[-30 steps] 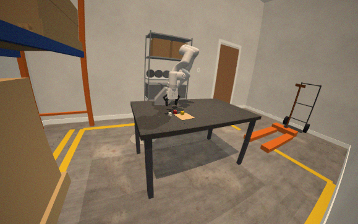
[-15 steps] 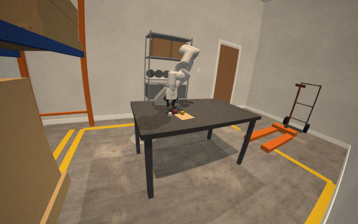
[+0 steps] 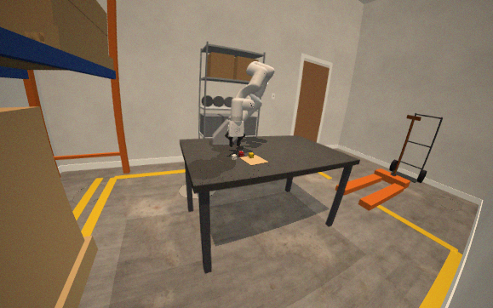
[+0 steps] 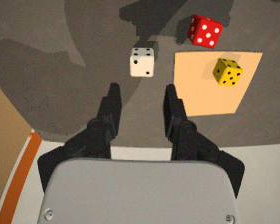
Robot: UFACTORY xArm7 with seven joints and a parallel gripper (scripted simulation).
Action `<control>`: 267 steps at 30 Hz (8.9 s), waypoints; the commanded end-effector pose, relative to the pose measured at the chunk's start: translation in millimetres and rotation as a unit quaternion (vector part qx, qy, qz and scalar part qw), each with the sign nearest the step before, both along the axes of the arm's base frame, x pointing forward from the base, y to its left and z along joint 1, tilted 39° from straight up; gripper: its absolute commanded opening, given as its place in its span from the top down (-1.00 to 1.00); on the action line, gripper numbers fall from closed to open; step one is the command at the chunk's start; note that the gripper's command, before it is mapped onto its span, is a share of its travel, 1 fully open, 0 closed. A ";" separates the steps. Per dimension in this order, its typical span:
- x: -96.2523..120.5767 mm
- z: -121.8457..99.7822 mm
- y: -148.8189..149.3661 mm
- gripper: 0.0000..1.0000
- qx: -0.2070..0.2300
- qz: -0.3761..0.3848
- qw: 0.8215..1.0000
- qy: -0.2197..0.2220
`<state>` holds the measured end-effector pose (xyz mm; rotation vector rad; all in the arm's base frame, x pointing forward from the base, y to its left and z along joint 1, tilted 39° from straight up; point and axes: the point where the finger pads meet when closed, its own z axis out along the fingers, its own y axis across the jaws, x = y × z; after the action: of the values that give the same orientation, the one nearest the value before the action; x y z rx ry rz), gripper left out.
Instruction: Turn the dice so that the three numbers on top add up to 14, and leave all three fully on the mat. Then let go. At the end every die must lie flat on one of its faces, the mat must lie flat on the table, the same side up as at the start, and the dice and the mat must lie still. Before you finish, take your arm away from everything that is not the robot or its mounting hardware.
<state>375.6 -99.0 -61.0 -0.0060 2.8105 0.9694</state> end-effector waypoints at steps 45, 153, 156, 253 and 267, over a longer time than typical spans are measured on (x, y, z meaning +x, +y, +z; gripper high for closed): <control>7.0 -24.9 17.8 0.05 -0.001 -0.002 1.000 -0.001; 11.7 -40.6 28.3 0.05 -0.001 -0.002 1.000 -0.001; 11.7 -40.6 28.3 0.05 -0.001 -0.002 1.000 -0.001; 17.1 -66.7 48.9 0.47 -0.001 -0.002 1.000 -0.001; 16.1 -61.9 45.1 0.47 -0.001 -0.002 1.000 -0.001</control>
<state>391.4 -48.2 -127.2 -0.0055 2.8098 0.9724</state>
